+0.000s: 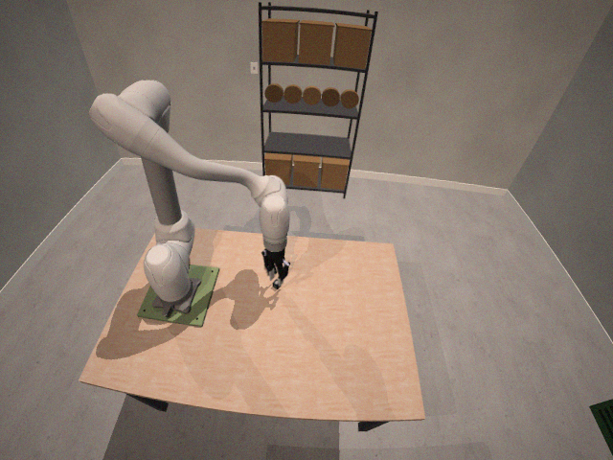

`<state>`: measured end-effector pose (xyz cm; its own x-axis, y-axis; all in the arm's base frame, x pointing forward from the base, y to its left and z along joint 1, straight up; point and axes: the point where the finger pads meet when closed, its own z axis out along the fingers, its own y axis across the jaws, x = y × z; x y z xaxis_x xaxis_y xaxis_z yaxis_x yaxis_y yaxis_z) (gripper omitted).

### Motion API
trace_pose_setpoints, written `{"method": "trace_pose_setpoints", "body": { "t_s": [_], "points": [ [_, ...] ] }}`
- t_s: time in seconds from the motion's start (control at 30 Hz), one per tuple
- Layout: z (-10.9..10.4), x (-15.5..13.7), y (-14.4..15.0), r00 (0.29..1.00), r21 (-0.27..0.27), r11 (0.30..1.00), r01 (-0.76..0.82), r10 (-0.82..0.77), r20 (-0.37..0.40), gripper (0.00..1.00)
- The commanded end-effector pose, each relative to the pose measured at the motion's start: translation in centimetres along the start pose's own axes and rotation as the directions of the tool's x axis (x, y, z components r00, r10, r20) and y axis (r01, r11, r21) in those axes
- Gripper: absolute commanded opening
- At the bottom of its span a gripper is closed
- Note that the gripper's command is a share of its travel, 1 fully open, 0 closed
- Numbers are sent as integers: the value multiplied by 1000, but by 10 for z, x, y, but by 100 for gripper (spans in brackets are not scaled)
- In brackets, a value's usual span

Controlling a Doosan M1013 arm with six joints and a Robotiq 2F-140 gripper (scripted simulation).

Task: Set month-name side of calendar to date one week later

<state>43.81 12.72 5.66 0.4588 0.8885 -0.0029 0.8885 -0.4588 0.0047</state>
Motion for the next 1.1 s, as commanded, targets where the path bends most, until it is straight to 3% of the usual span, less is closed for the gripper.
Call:
{"method": "trace_pose_setpoints", "body": {
  "t_s": [0.0, 0.63, 1.07],
  "points": [
    [0, 0, 0, 1000, 0, 1000, 0, 0, 0, 35],
    [1, 0, 0, 1000, 0, 1000, 0, 0, 0, 35],
    [16, 0, 0, 1000, 0, 1000, 0, 0, 0, 35]
  ]
}}
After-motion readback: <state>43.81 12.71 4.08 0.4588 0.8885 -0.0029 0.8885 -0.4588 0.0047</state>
